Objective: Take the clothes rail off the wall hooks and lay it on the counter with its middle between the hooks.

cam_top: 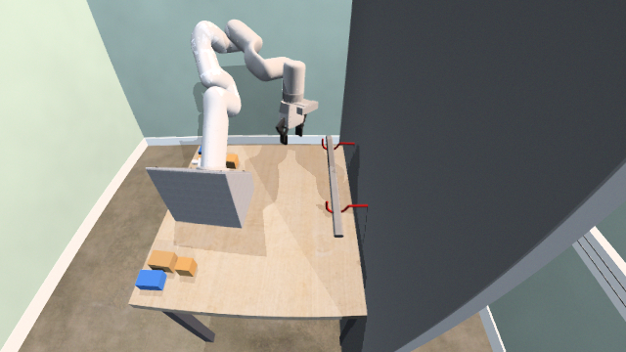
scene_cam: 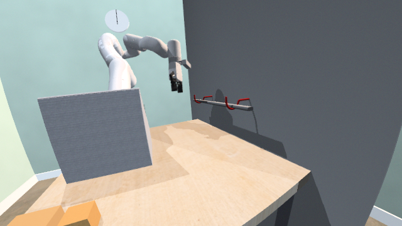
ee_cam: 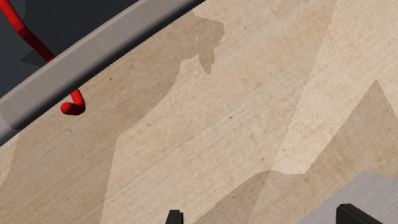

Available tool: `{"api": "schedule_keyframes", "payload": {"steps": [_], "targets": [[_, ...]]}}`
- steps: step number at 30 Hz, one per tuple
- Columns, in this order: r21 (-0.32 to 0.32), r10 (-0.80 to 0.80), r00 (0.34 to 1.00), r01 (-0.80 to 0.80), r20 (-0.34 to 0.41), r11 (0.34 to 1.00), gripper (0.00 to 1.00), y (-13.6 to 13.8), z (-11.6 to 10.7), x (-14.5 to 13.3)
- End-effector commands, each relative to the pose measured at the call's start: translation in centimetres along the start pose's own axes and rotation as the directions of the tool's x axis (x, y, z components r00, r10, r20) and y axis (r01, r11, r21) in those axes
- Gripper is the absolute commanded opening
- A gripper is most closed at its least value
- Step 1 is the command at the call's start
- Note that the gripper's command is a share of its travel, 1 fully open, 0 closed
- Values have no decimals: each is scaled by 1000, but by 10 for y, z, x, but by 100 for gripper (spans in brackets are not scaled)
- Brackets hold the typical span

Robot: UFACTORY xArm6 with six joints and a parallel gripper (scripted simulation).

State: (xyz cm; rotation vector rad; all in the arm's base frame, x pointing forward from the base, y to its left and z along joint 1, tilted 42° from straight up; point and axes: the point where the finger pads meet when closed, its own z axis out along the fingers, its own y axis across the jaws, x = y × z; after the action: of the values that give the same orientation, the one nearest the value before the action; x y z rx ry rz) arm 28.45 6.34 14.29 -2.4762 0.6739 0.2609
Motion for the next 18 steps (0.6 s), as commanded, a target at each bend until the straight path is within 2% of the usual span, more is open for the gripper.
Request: {"api": "schedule_keyframes", "payload": {"steps": [1,7,9,14,18], "targets": [[4,77,997,-77,3,997,100,9,-1,8],[18,272,962,-272,19,962,100,36,-2,21],[19,278,960,-279,20,960,100,39,-3,23],[31,432,901,-433,40,901,100,62,-3,31],[34,463,885,-465,45,885,100,68,-3,33]]}}
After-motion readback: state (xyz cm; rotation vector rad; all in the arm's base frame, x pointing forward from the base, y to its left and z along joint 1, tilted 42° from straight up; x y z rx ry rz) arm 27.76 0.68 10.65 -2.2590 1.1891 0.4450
